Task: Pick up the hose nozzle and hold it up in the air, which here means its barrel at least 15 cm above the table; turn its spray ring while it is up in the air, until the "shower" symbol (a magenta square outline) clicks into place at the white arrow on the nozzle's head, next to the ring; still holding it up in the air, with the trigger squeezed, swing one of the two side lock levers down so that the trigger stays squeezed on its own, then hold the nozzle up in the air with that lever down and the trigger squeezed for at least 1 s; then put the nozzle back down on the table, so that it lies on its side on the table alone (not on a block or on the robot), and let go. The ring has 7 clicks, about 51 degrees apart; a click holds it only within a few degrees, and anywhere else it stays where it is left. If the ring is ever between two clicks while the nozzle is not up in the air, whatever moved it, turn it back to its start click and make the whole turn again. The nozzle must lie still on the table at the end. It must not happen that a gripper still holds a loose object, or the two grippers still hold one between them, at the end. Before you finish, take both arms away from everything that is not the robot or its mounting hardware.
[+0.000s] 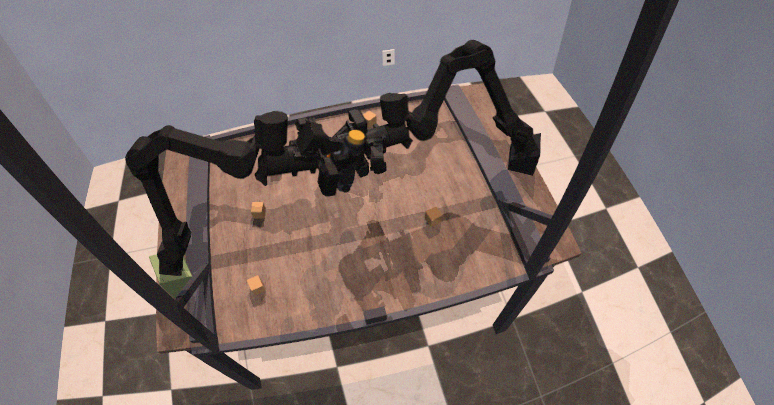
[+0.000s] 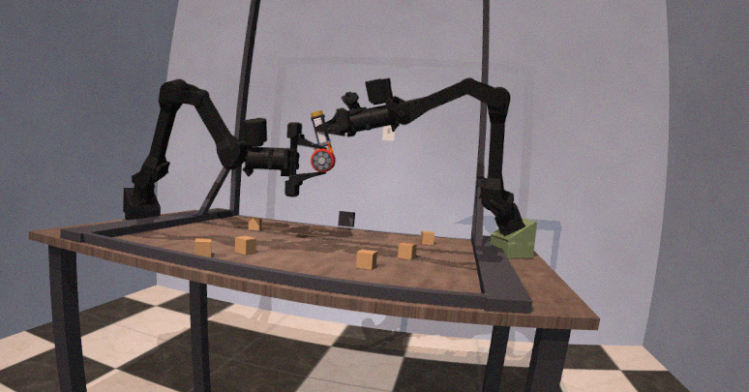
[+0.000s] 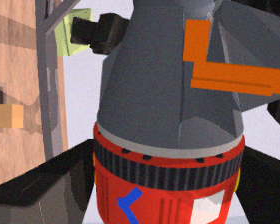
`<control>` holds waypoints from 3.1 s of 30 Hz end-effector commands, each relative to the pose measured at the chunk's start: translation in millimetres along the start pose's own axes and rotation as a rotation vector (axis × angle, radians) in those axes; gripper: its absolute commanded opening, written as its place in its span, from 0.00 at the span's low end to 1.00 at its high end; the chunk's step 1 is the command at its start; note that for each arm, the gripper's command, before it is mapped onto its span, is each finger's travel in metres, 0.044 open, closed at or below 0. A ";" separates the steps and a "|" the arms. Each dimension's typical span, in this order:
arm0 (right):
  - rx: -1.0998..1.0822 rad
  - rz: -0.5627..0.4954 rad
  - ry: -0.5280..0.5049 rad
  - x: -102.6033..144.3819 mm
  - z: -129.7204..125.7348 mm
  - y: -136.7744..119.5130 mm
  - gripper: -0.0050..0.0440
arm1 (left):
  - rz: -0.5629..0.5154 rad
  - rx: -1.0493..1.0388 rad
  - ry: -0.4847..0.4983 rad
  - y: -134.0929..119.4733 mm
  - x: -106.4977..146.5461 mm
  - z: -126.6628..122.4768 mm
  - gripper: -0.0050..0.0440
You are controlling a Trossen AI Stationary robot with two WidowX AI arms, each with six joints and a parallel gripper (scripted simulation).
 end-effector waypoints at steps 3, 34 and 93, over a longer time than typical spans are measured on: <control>0.002 0.015 -0.016 -0.9 -7.2 -4.4 0.10 | -0.044 0.010 -0.004 14.3 5.1 1.4 0.45; -0.001 -0.027 0.203 -3.2 -31.3 -10.9 0.10 | -0.044 0.010 -0.004 14.3 5.1 1.4 0.45; -0.008 -0.071 0.426 18.4 -66.6 -19.0 0.93 | -0.044 0.010 -0.004 14.3 5.1 1.4 0.45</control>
Point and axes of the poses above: on each arm, the point midway between the two fingers, 35 mm back from their tips, its own x axis back along the fingers, its own z axis across the jaws, y = z × x, the point moved 8 cm from there along x, back along the fingers, and after that the axes turned 12 degrees about x, right-handed, at the moved point
